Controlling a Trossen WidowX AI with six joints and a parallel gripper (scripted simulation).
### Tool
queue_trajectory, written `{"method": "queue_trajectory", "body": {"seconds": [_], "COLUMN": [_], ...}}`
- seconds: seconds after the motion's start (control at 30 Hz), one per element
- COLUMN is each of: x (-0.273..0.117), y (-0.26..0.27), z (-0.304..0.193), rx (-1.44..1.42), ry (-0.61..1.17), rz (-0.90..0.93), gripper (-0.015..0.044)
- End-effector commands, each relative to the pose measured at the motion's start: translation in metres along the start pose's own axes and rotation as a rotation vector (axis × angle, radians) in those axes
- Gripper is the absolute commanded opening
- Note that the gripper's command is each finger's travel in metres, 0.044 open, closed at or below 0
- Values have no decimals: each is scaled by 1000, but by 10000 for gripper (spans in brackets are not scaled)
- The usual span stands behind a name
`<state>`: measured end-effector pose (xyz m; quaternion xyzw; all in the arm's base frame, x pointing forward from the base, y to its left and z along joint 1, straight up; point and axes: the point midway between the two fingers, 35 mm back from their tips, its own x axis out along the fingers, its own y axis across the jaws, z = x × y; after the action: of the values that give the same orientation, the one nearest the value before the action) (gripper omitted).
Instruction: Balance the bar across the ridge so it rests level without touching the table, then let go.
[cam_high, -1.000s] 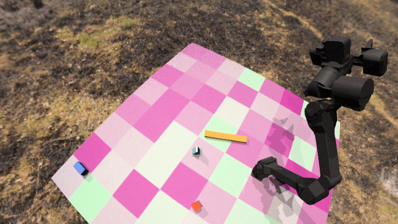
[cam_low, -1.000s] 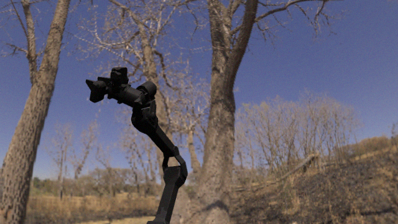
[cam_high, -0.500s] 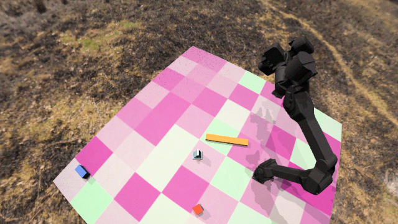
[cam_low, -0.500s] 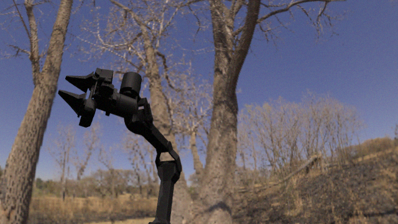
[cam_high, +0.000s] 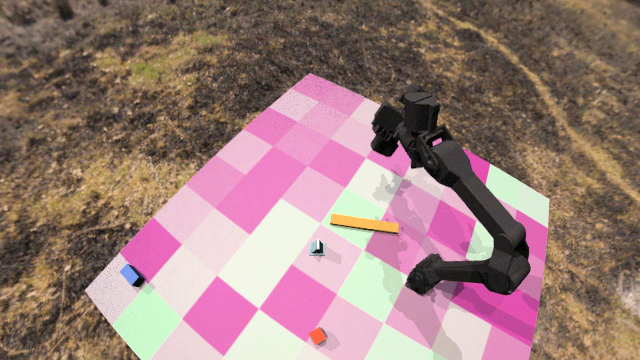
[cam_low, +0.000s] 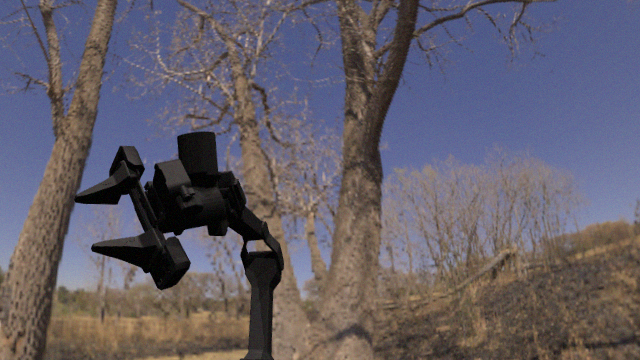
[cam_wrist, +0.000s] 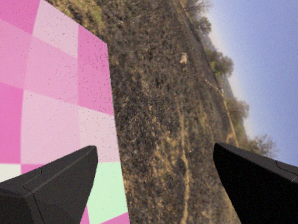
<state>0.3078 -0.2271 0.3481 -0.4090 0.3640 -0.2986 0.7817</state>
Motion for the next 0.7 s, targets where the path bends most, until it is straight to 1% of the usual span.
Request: {"method": "queue_trajectory", "body": {"seconds": [0.0, 0.13, 0.3, 0.47, 0.67], "x": [9, 9, -1, -21, -55], "y": [52, 101, 158, 208, 255], "z": [1, -3, -12, -26, -47], "rx": [-21, -60, -103, -141, -181], "ry": [11, 38, 93, 172, 304], "rz": [186, 370, 597, 818, 1069], "gripper": [315, 315, 315, 315, 315]}}
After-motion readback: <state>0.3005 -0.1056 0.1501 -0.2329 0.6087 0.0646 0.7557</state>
